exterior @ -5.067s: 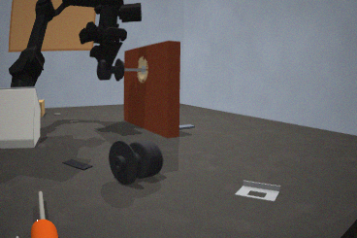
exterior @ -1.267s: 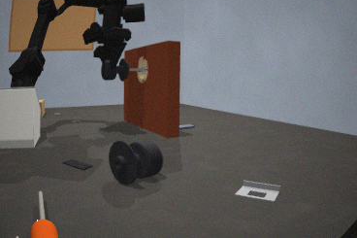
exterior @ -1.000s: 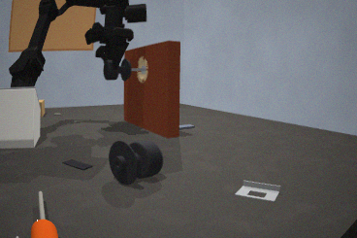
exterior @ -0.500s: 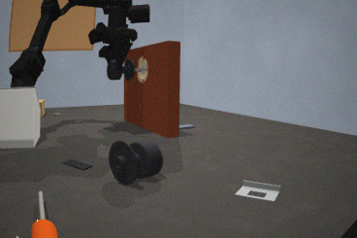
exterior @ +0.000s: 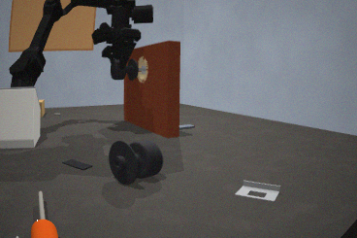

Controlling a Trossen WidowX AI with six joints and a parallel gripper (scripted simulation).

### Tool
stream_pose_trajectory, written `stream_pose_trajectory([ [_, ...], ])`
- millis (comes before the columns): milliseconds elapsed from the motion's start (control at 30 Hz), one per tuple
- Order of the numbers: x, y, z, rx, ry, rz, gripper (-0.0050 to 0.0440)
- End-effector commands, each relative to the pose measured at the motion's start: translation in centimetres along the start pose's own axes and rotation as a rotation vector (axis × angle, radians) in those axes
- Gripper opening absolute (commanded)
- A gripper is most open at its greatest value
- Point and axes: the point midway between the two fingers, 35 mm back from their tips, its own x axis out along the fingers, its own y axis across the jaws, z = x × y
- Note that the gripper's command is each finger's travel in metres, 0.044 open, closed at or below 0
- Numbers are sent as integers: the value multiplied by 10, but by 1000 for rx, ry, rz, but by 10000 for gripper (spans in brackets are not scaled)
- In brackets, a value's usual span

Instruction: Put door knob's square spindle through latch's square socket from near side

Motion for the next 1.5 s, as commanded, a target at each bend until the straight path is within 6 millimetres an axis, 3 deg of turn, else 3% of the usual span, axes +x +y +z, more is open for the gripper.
stream_pose_trajectory([
  [0, -3, 1, -7, 3, 10, 5, 0],
  [1467, -6, 0, -39, 3, 10, 5, 0],
])
